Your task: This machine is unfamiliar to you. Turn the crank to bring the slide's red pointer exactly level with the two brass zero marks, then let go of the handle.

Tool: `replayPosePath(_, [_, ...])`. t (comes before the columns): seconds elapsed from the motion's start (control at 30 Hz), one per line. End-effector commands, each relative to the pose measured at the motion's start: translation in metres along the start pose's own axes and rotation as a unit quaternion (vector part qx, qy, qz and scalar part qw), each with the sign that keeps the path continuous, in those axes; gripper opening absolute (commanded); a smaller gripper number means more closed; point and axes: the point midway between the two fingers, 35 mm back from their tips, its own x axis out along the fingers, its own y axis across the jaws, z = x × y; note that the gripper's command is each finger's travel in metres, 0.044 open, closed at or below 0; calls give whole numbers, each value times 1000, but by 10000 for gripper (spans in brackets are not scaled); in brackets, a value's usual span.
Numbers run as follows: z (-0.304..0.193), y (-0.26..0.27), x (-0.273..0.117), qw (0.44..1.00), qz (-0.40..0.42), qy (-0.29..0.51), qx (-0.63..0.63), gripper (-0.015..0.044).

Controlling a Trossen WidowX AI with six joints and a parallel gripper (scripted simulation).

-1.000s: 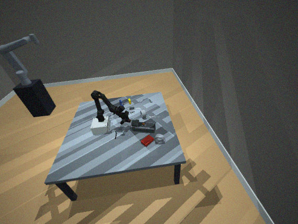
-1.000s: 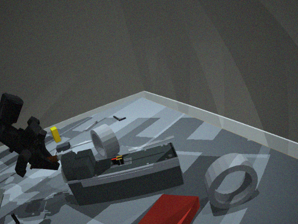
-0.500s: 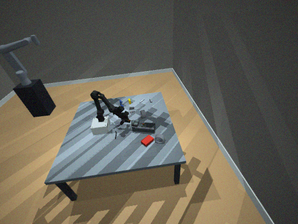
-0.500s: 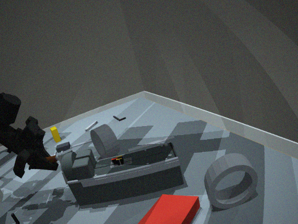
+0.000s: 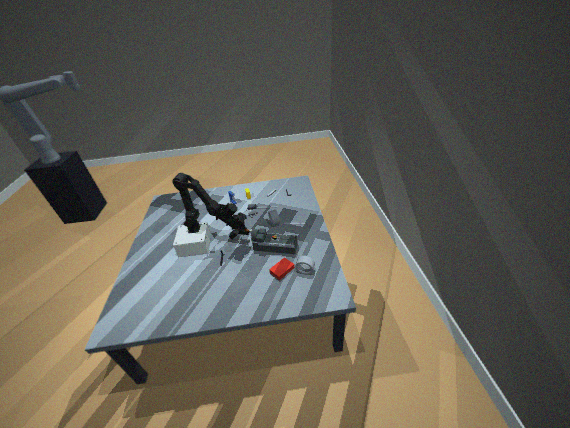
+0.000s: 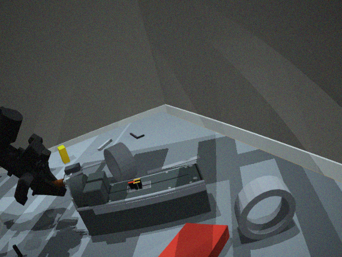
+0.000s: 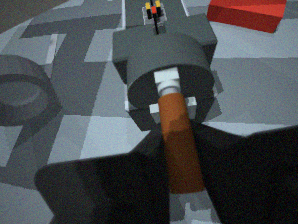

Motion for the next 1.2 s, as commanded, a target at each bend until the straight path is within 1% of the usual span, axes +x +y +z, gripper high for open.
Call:
replayPosePath(0.0, [0,-9,-1,1000,-13,-1,4,0])
replayPosePath(1.17, [-2,-16,2,1000,-13,-1,4,0])
